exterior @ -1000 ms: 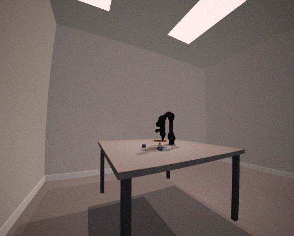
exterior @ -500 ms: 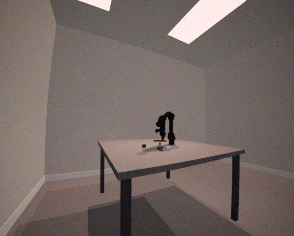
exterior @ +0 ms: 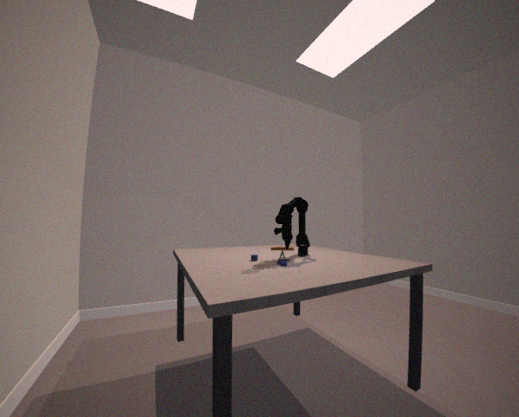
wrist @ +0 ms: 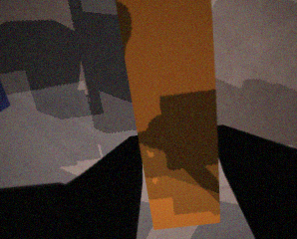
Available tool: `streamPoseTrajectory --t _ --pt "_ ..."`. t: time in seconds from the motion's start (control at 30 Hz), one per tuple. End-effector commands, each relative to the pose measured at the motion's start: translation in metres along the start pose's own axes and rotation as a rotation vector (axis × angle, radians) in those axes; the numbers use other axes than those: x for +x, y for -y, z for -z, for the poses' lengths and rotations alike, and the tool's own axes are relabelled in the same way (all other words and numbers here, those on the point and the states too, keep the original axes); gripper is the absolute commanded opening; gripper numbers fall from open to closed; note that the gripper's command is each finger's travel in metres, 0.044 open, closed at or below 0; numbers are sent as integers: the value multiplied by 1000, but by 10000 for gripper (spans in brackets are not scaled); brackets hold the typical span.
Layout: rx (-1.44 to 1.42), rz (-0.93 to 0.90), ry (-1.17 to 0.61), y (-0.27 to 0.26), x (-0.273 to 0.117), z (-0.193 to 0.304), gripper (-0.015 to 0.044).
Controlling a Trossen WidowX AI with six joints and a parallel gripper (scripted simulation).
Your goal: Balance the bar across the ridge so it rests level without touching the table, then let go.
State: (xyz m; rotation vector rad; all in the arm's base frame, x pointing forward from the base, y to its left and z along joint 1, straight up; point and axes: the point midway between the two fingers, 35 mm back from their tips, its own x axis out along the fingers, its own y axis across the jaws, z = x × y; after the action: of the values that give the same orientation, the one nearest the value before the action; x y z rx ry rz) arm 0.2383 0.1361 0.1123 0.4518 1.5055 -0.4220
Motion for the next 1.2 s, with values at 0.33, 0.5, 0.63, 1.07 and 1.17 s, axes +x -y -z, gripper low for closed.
streamPoseTrajectory --t 0.33,0.5,0.63,1.07,1.17 --pt "0 0 0 0 0 0 172" --pt "0 0 0 0 0 0 173" --pt "0 0 0 0 0 0 173" --pt "0 0 0 0 0 0 211" --pt "0 0 0 0 0 0 290"
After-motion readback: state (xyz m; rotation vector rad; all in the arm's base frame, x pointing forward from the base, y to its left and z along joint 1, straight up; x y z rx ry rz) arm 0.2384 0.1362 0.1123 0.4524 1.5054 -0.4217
